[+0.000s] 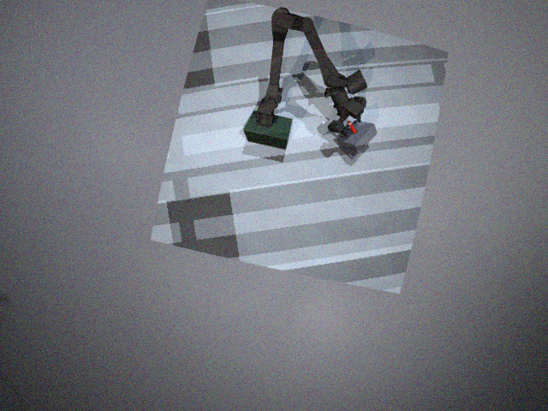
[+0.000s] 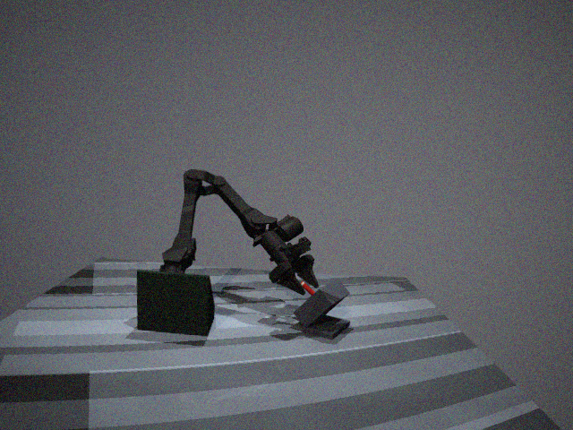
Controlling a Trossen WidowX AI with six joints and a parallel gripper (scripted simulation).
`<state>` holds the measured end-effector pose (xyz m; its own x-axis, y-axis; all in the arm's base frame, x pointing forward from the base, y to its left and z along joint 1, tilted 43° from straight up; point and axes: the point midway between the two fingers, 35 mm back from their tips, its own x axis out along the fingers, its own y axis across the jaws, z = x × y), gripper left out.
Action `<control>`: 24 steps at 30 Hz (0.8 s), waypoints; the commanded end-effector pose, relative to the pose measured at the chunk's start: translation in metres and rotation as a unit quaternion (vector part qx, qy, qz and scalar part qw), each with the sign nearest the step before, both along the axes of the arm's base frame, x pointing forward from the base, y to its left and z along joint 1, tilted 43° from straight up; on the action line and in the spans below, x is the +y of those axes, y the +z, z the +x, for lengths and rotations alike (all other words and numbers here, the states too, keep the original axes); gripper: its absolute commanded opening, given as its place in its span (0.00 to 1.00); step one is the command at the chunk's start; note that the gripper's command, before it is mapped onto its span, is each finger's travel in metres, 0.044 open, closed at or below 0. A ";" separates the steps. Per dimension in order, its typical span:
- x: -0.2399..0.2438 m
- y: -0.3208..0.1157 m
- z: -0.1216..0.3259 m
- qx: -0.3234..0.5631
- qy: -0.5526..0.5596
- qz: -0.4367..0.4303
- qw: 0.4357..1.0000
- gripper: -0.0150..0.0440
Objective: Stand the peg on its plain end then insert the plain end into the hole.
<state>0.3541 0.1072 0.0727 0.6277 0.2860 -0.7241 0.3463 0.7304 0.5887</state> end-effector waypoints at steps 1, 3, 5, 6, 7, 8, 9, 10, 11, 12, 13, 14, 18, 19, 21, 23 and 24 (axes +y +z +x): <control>-0.001 0.006 -0.002 -0.005 0.000 0.001 1.000 1.00; -0.002 0.008 -0.003 -0.005 0.000 0.001 1.000 1.00; -0.003 0.010 -0.004 -0.005 0.000 0.001 1.000 1.00; -0.003 0.011 -0.005 -0.004 0.000 0.001 1.000 1.00; -0.003 0.012 -0.005 -0.004 0.000 0.001 1.000 1.00; -0.004 0.013 -0.006 -0.004 -0.001 0.001 1.000 1.00; -0.004 0.014 -0.007 -0.004 -0.001 0.001 1.000 1.00; -0.004 0.015 -0.007 -0.004 -0.001 0.001 1.000 1.00; -0.005 0.016 -0.008 -0.004 -0.001 0.001 1.000 1.00; -0.005 0.017 -0.009 -0.004 -0.001 0.001 1.000 1.00; -0.005 0.018 -0.009 -0.004 -0.001 0.001 1.000 1.00; -0.006 0.019 -0.010 -0.004 -0.001 0.001 1.000 1.00; -0.007 0.022 -0.013 -0.004 -0.001 0.000 1.000 1.00; -0.008 0.023 -0.013 -0.004 -0.001 0.000 1.000 1.00; -0.008 0.025 -0.015 -0.004 -0.002 0.000 1.000 1.00; -0.009 0.027 -0.016 -0.004 -0.002 0.000 1.000 1.00; -0.009 0.028 -0.017 -0.004 -0.002 0.000 1.000 1.00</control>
